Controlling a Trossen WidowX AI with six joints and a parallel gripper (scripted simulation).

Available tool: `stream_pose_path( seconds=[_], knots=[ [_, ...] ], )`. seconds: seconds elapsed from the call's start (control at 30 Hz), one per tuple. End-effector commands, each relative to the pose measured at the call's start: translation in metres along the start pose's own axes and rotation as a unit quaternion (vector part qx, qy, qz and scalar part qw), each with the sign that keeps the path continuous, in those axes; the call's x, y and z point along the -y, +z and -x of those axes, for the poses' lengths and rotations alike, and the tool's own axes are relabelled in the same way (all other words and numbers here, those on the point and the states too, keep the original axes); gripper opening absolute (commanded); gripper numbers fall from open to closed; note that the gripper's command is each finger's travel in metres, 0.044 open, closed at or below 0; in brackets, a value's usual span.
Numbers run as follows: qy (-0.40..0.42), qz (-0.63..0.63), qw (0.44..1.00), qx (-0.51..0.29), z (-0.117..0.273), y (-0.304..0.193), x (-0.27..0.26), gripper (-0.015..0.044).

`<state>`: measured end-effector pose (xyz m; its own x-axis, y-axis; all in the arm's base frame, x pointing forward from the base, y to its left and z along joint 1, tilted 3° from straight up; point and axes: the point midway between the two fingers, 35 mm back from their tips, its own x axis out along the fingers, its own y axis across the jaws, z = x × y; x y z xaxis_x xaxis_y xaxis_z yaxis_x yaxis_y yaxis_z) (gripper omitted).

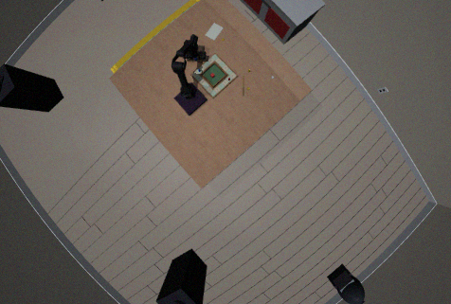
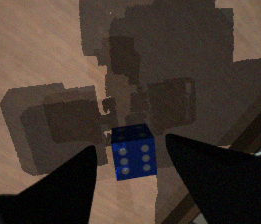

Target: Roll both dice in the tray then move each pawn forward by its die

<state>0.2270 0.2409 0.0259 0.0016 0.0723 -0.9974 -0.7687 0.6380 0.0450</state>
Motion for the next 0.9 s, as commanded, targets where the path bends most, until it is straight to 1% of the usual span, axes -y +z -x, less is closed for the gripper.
stream_pose_path(
  seconds=[0.0, 0.07, 0.27, 0.37, 0.5, 0.87],
  knots=[
    [-0.002, -0.002, 1.0, -0.002, -0.002, -0.001, 0.0, 0.017],
    [-0.002, -0.002, 1.0, -0.002, -0.002, -0.001, 0.0, 0.0118],
    [-0.002, -0.002, 1.0, -0.002, -0.002, -0.001, 0.0, 0.0078],
    [-0.002, -0.002, 1.0, -0.002, 0.0, -0.001, 0.001, 0.0],
    [-0.004, -0.003, 1.0, -0.002, 0.015, 0.002, 0.003, 0.0],
    [-0.003, -0.002, 1.0, -0.002, 0.082, 0.004, 0.006, 0.0]
  ],
)
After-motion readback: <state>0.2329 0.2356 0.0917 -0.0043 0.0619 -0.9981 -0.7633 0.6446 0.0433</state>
